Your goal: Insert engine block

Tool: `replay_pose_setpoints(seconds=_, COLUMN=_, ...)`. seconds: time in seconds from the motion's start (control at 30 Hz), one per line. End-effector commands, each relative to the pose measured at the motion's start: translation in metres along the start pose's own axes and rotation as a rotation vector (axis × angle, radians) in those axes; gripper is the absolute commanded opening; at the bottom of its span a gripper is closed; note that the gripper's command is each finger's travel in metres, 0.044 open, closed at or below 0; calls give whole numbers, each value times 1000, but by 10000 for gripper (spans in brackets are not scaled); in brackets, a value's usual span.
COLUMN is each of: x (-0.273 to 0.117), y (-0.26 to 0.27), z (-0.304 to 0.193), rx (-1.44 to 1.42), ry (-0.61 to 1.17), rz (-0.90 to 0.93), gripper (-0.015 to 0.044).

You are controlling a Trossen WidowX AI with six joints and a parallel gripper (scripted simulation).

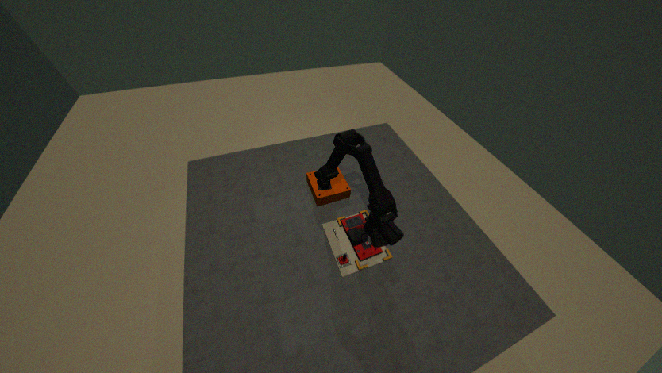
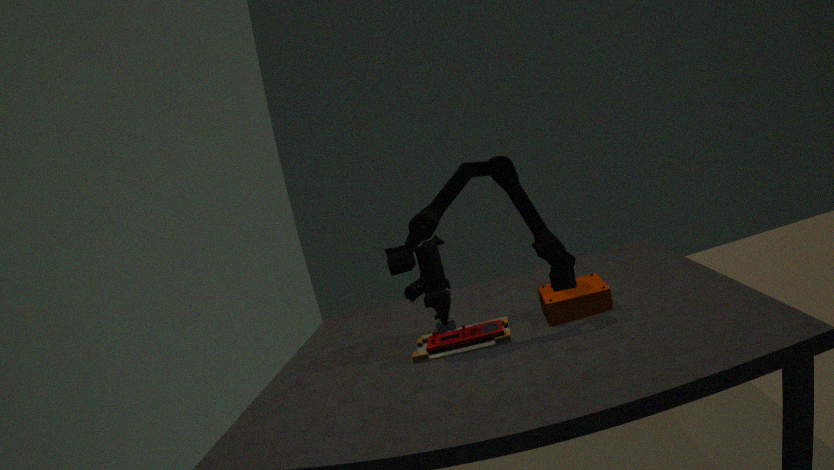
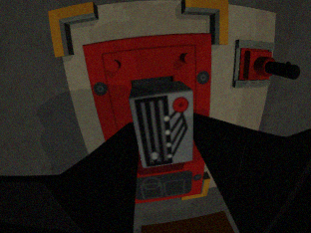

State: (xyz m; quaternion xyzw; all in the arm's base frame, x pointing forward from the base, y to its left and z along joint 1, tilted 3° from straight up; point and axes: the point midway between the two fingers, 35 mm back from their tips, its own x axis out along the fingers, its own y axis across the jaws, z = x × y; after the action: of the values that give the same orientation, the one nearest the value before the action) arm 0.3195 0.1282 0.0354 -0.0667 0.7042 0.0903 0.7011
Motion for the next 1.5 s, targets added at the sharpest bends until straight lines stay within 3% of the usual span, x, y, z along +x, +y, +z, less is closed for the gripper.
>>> replay_pose_setpoints(seconds=0.0, x=0, y=1, z=0, rx=39, ry=-2, rz=5, gripper=158)
replay_pose_setpoints(seconds=0.17, x=0, y=2, z=0, rx=156, ry=-2, rz=5, gripper=158)
replay_pose_setpoints(seconds=0.8, x=1, y=2, z=0, rx=-93, ry=-2, rz=5, gripper=158)
replay_pose_setpoints(seconds=1.2, x=3, y=2, z=0, rx=98, ry=-2, rz=5, gripper=158)
replay_pose_setpoints(seconds=1.47, x=5, y=2, z=0, rx=20, ry=-2, rz=5, gripper=158)
